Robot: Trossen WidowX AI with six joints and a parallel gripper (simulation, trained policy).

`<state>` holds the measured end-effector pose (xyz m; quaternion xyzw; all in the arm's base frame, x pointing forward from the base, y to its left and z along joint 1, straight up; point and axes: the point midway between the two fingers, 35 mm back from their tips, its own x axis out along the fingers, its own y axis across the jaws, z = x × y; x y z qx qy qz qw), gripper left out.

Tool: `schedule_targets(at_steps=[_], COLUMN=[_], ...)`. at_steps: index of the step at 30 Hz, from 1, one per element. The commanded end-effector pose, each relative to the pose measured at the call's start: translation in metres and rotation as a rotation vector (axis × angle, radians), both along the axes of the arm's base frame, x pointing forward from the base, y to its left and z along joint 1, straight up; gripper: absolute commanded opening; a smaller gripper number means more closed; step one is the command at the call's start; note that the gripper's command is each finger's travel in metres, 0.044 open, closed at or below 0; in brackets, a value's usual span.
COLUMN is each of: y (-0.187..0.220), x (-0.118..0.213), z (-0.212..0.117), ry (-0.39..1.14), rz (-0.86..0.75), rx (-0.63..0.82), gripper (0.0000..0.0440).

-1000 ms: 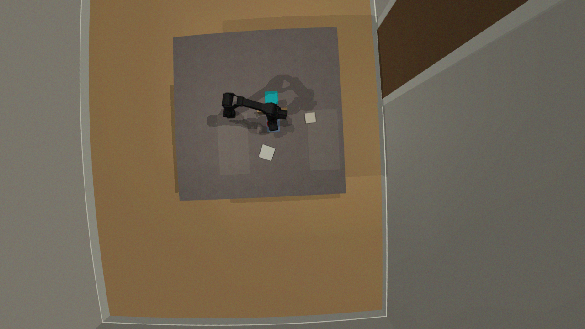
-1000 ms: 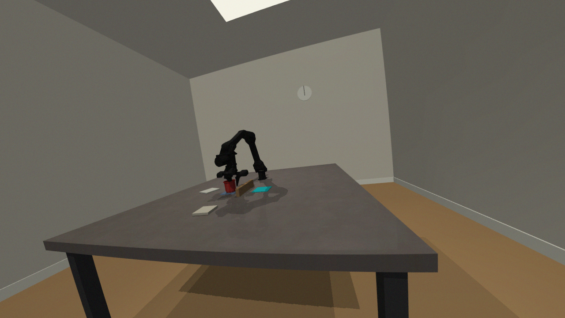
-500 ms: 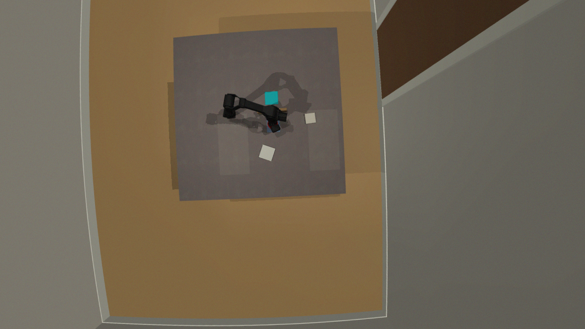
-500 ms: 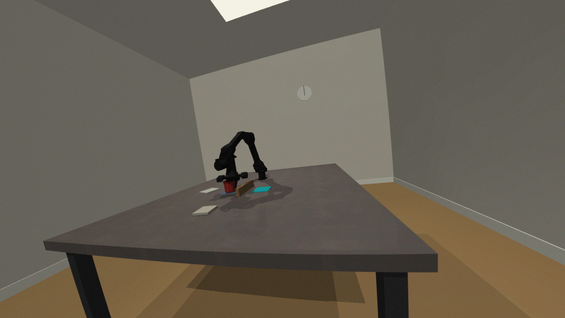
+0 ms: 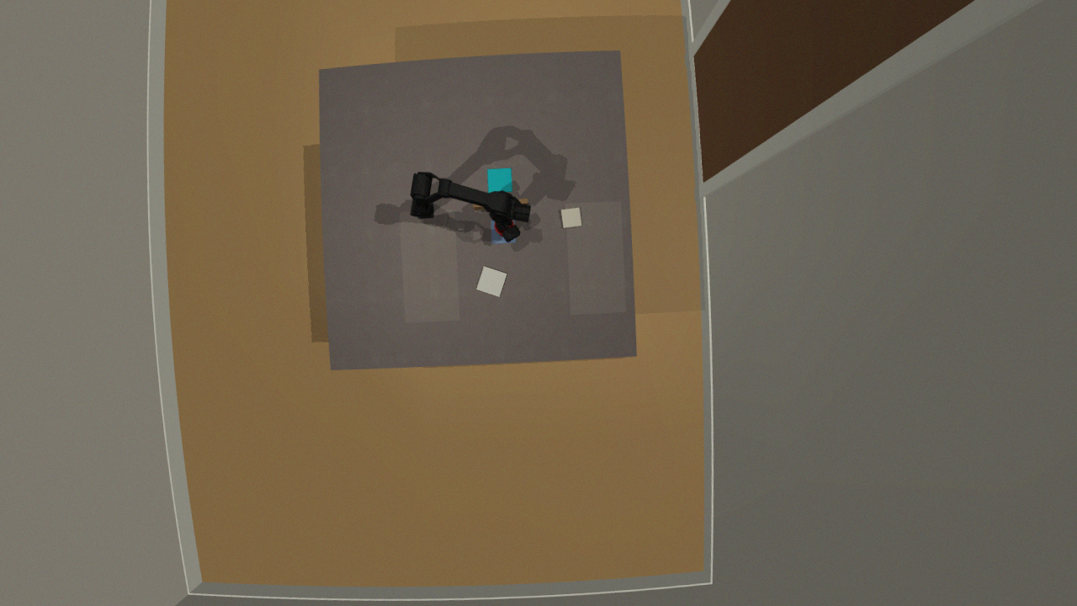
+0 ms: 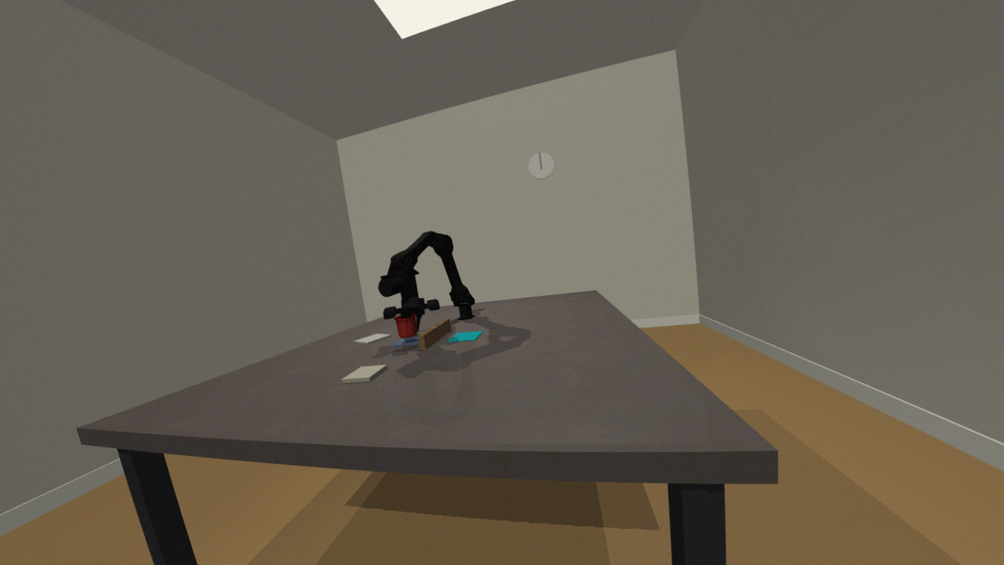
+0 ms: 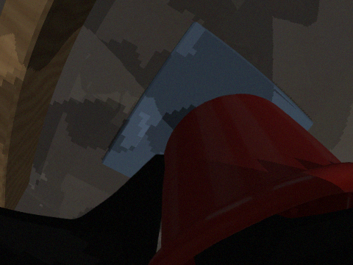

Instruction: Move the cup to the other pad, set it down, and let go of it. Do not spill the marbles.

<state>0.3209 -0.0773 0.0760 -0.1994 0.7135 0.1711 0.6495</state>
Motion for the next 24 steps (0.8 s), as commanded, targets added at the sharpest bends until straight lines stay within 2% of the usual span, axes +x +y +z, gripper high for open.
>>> schedule_targets(at_steps=[1, 24], y=[0.006, 0.058], x=[0.006, 0.032], z=[0.017, 0.061], ry=[-0.032, -0.141], rz=[0.040, 0.160], rx=[0.005, 0.013], gripper=[0.0000, 0.0000])
